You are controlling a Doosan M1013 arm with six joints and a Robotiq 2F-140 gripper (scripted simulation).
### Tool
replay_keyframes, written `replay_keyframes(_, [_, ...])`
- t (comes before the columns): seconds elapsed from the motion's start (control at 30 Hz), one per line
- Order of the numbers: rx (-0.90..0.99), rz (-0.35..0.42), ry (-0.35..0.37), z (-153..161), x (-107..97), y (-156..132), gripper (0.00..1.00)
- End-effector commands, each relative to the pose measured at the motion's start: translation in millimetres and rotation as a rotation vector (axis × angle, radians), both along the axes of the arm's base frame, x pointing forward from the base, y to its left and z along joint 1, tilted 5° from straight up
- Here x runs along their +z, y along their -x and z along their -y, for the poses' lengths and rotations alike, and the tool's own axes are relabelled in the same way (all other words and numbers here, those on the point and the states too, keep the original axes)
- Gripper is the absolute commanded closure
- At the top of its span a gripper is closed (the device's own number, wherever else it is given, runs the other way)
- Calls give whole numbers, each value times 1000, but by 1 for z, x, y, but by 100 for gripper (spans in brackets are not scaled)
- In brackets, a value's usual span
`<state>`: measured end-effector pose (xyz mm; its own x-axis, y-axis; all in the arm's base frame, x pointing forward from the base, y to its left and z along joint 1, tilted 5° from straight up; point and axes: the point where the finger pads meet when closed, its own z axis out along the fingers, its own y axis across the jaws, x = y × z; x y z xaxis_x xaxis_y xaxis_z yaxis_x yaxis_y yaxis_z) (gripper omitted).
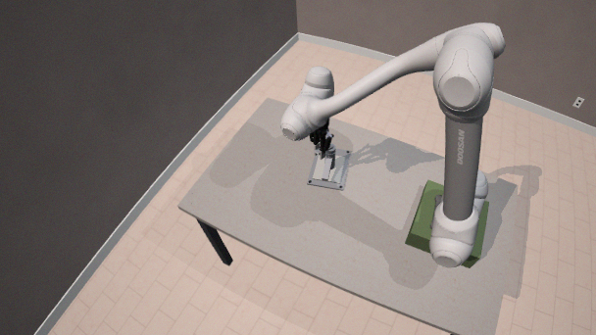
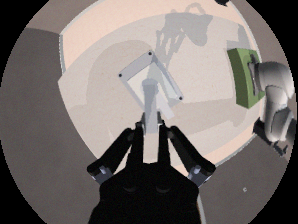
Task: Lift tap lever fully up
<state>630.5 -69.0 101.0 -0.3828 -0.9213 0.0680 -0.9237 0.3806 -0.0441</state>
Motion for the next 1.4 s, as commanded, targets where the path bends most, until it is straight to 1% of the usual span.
replay_keyframes(0.0, [0, 0, 0, 0, 0, 0, 100])
replay_keyframes(1.2, [0, 0, 0, 1, 1, 0, 100])
replay_keyframes(1.23, [0, 0, 0, 1, 1, 0, 63])
replay_keyframes(1.37, [0, 0, 0, 1, 1, 0, 63])
